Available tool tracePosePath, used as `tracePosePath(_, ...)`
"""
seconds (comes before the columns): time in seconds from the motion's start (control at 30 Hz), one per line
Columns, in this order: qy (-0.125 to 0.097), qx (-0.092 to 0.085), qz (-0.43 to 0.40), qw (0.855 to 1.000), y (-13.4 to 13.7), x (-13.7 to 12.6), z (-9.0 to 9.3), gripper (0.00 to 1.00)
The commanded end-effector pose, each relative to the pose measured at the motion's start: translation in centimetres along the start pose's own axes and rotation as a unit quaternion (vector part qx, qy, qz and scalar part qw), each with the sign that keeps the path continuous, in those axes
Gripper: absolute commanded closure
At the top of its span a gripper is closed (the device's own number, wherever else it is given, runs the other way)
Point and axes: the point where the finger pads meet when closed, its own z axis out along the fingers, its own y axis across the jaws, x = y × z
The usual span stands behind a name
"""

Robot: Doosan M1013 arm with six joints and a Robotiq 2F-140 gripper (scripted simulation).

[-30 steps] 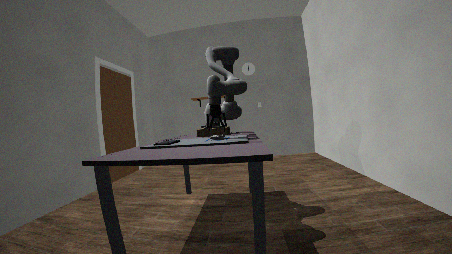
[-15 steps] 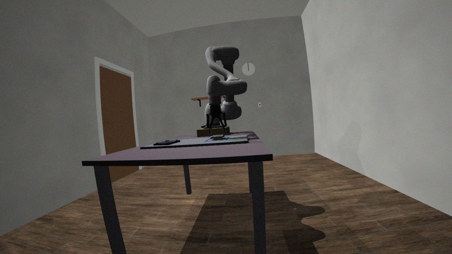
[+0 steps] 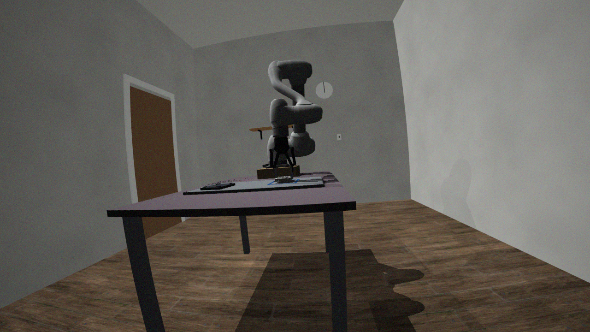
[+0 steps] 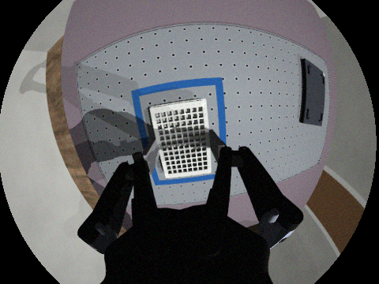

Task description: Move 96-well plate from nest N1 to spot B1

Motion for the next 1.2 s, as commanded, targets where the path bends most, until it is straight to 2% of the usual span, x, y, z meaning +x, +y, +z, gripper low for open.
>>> tracePosePath(0.0,-0.001,0.002,0.003,1.0,-0.15,-0.14,0.34,1.0)
tracePosePath(1.17,-0.001,0.002,0.003,1.0,-0.14,-0.15,0.77,1.0)
